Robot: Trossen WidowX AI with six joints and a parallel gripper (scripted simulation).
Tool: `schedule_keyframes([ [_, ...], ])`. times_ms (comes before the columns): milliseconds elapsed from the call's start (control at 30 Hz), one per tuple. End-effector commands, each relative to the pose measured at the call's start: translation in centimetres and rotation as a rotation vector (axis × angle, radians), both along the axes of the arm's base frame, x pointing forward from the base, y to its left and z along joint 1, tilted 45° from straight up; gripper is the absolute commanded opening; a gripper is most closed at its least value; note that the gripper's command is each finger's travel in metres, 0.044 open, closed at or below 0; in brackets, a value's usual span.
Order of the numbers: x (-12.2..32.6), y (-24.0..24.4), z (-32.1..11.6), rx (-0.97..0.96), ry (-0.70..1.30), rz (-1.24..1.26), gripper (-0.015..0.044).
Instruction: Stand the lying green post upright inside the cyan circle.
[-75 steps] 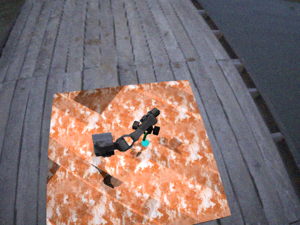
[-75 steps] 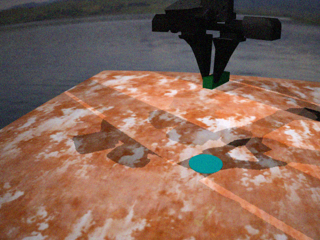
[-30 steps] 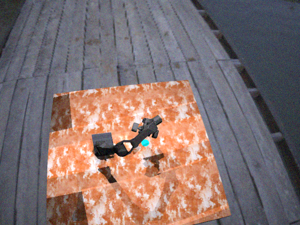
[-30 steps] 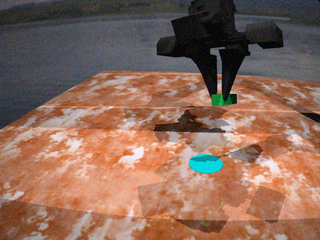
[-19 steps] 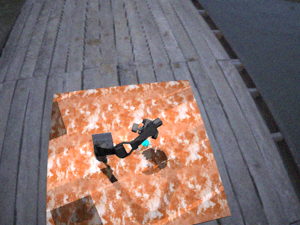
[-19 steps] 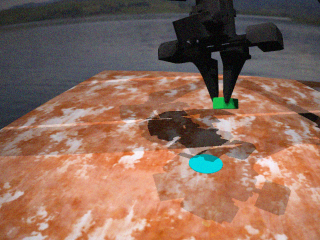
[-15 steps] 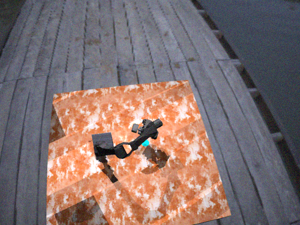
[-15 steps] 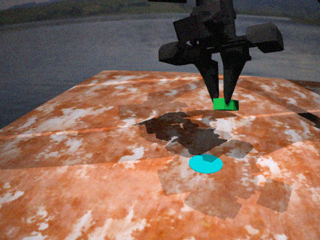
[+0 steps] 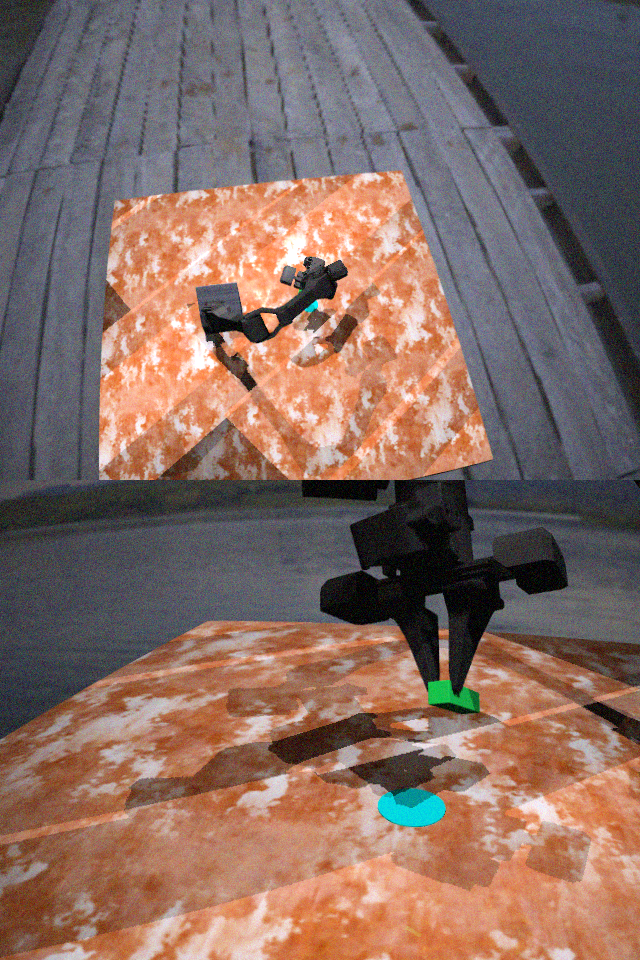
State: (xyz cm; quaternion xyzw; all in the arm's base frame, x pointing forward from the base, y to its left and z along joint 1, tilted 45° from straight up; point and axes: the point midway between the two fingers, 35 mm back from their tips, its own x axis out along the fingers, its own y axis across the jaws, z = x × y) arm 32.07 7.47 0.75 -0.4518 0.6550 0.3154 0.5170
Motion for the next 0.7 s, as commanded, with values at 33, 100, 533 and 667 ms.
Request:
schedule_keyframes([
  [33,-0.1,-0.11,-0.16,0.04,0.001,0.0,0.0022],
  [100,-0.11,-0.13,-0.2,0.055,0.0,0.0,0.0022],
  [533,-0.12,-0.22,-0.36,0.151,-0.014,0.006,0.0022],
  [667,-0.12,-0.24,-0.39,0.18,-0.02,0.008,0.0022],
])
